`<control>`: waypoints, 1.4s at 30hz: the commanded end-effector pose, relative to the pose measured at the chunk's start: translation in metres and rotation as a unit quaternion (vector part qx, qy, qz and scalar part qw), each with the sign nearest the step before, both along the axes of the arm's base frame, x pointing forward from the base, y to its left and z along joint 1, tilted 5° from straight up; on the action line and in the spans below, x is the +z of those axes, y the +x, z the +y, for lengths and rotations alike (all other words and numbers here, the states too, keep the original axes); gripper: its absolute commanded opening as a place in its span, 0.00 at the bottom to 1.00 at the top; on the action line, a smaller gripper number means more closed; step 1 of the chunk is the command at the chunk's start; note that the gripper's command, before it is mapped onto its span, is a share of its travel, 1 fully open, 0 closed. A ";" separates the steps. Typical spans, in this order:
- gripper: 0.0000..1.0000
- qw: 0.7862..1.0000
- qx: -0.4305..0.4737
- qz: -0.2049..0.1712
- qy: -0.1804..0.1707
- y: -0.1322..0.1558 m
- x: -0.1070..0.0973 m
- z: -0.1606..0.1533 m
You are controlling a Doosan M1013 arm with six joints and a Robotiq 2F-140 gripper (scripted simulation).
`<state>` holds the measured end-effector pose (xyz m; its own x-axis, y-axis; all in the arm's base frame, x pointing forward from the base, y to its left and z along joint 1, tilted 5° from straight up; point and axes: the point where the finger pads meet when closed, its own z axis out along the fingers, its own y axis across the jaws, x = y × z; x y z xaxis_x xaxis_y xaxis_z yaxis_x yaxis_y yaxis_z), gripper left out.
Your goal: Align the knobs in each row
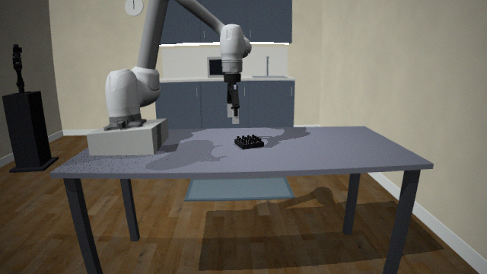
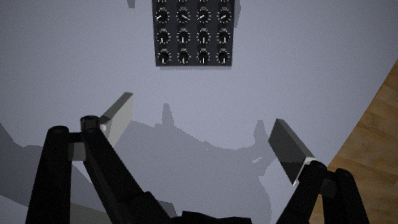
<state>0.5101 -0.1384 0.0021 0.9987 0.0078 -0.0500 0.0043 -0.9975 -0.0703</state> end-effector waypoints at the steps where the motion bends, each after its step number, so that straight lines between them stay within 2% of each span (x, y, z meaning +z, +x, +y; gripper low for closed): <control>1: 1.00 1.000 0.000 0.000 0.000 0.000 0.000 0.000; 7: 1.00 1.000 0.002 0.000 0.000 0.001 0.000 0.001; 10: 1.00 0.999 0.047 -0.003 0.002 0.037 -0.008 0.016; 16: 1.00 0.994 0.108 -0.008 0.005 0.083 -0.020 0.042; 20: 1.00 0.993 0.115 -0.008 0.006 0.089 -0.021 0.045; 21: 0.12 0.993 0.115 -0.008 0.006 0.089 -0.021 0.045; 42: 0.12 0.993 0.115 -0.008 0.006 0.089 -0.021 0.045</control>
